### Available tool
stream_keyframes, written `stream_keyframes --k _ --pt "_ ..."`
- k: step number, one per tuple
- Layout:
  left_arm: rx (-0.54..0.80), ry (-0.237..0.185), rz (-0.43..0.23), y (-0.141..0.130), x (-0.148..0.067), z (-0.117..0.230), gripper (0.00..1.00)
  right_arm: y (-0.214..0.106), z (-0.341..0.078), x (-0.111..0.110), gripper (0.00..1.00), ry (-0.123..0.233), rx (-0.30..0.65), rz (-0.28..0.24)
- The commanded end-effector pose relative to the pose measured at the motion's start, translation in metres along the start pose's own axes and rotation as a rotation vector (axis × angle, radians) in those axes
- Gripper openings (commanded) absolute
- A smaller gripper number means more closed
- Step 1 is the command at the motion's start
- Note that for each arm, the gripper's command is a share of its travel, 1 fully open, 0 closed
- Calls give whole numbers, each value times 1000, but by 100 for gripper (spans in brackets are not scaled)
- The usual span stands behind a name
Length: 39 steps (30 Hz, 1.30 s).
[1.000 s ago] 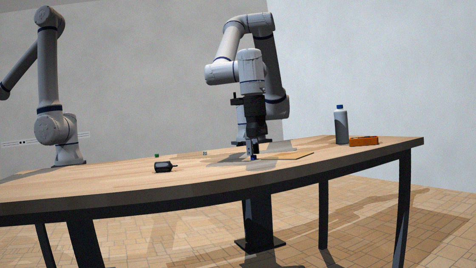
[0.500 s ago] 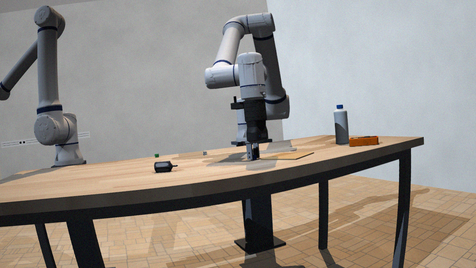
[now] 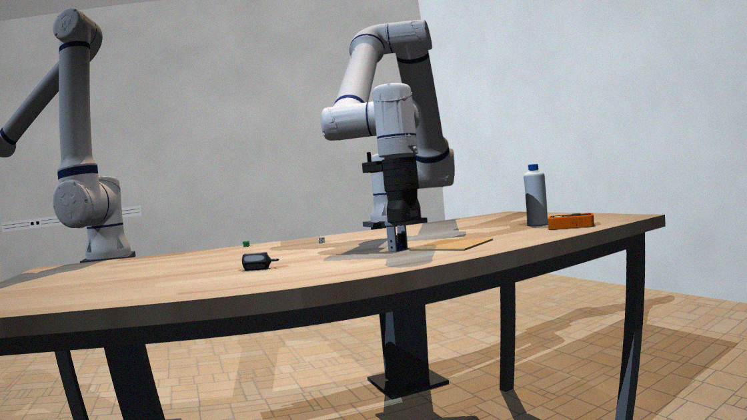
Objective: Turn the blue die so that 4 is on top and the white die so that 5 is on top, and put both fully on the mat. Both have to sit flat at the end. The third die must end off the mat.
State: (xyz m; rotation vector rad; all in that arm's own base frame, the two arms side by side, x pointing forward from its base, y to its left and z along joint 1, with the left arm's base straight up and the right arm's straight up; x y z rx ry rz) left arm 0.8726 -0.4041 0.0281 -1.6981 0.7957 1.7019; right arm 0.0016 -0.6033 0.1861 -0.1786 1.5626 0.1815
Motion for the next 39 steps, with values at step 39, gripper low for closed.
stream_keyframes --k 39 --pt "0 2 -1 0 -1 -1 34 -1 0 -1 100 1 0 -2"
Point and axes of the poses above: on each arm, the point where the finger pads meet when closed, its own x axis out along the fingers, its own z axis across the jaws, y = z × x, the point moved 1 cm from there along -x, back along the fingers, and after that the axes turned 13 degrees about -x, right-handed, at the moved point
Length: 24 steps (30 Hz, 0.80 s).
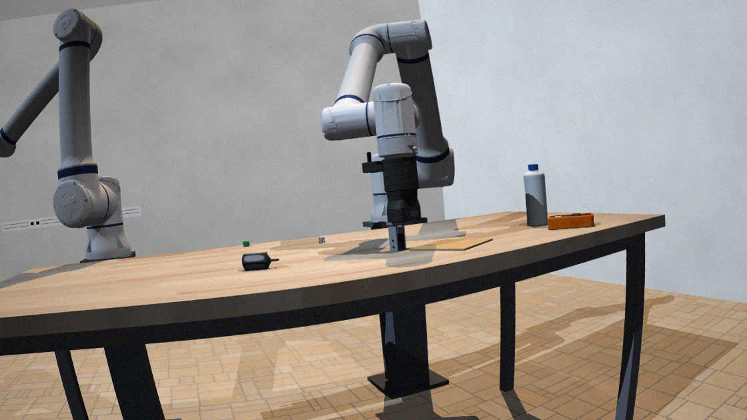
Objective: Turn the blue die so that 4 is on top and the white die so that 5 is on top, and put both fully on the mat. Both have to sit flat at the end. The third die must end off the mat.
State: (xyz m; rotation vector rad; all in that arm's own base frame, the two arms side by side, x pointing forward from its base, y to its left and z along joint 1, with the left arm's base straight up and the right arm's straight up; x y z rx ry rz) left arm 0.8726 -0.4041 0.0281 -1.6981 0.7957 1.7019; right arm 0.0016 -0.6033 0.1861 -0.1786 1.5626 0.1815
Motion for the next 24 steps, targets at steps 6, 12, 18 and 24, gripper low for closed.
stream_keyframes --k 6,12,18,24 --pt "0 2 -1 0 -3 -1 34 -1 0 -1 100 1 0 -2" --pt "0 2 -1 0 -28 -1 34 -1 0 -1 100 1 0 -2" --pt "0 2 -1 0 -74 -1 34 -1 0 -1 100 1 0 -2" --pt "0 2 -1 0 -95 -1 34 -1 0 -1 100 1 0 -2"
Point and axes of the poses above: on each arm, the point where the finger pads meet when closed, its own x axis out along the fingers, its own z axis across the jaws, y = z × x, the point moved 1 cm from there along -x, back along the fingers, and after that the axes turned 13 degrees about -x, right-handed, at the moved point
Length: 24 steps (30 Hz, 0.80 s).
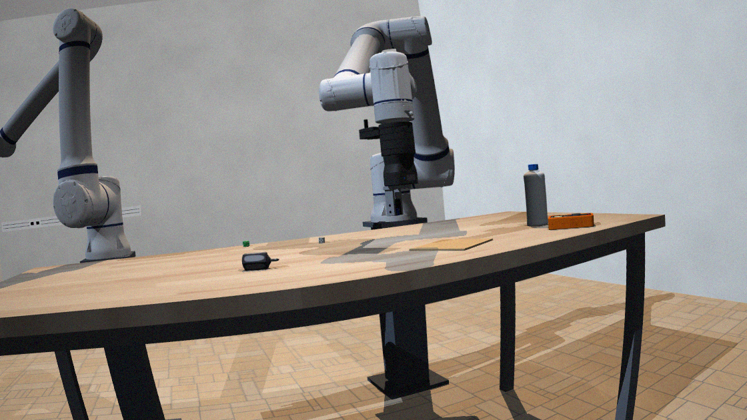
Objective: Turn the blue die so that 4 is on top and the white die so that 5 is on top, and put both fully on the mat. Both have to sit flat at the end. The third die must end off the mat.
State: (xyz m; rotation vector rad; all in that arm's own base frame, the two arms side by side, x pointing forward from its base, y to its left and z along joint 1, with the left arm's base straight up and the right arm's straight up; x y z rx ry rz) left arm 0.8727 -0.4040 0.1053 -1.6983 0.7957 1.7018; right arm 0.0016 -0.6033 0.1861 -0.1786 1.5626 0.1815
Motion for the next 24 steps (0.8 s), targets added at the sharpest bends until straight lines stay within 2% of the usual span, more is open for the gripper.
stream_keyframes --k 1,17,24 --pt "0 2 -1 0 -21 -1 34 -1 0 -1 100 1 0 -2" --pt "8 2 -1 -1 -24 0 34 -1 0 -1 100 1 0 -2" --pt "124 2 -1 -16 -25 9 34 -1 0 -1 100 1 0 -2"
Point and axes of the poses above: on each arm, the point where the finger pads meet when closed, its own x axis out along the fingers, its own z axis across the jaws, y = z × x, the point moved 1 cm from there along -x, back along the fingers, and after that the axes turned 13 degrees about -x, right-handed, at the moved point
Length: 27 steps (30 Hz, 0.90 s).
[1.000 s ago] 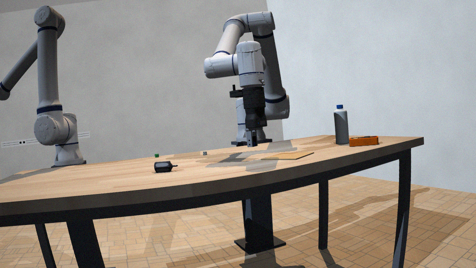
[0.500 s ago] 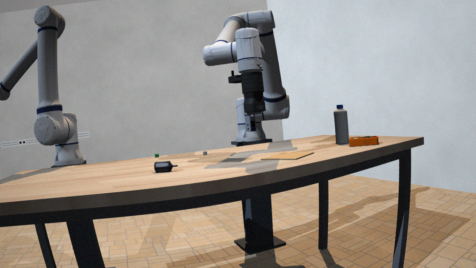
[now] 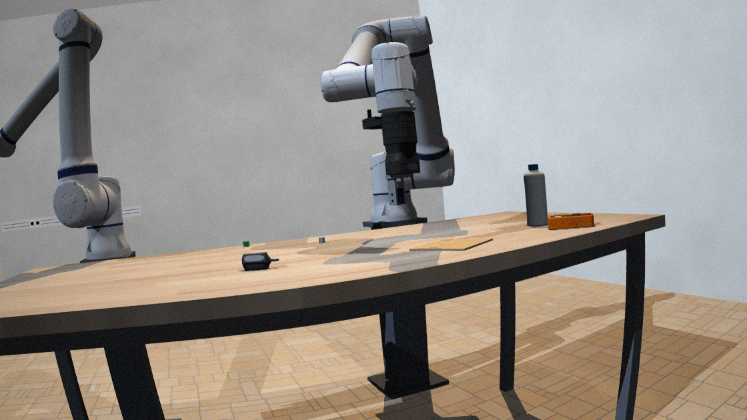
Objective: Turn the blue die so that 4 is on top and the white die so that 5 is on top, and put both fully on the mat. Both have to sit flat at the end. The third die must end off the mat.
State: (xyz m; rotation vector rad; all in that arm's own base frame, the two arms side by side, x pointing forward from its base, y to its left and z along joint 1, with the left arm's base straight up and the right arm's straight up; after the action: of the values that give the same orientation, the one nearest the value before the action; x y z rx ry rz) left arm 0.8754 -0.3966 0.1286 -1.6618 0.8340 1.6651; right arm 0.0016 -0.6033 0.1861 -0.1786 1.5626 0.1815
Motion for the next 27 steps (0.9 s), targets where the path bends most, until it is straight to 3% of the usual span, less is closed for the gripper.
stream_keyframes --k 1,19,27 --pt "99 2 0 -12 -2 8 34 -1 0 -1 100 1 0 -2" --pt "625 2 -1 -79 -5 52 34 -1 0 -1 100 1 0 -2" --pt "715 2 -1 -91 -5 59 34 -1 0 -1 100 1 0 -2"
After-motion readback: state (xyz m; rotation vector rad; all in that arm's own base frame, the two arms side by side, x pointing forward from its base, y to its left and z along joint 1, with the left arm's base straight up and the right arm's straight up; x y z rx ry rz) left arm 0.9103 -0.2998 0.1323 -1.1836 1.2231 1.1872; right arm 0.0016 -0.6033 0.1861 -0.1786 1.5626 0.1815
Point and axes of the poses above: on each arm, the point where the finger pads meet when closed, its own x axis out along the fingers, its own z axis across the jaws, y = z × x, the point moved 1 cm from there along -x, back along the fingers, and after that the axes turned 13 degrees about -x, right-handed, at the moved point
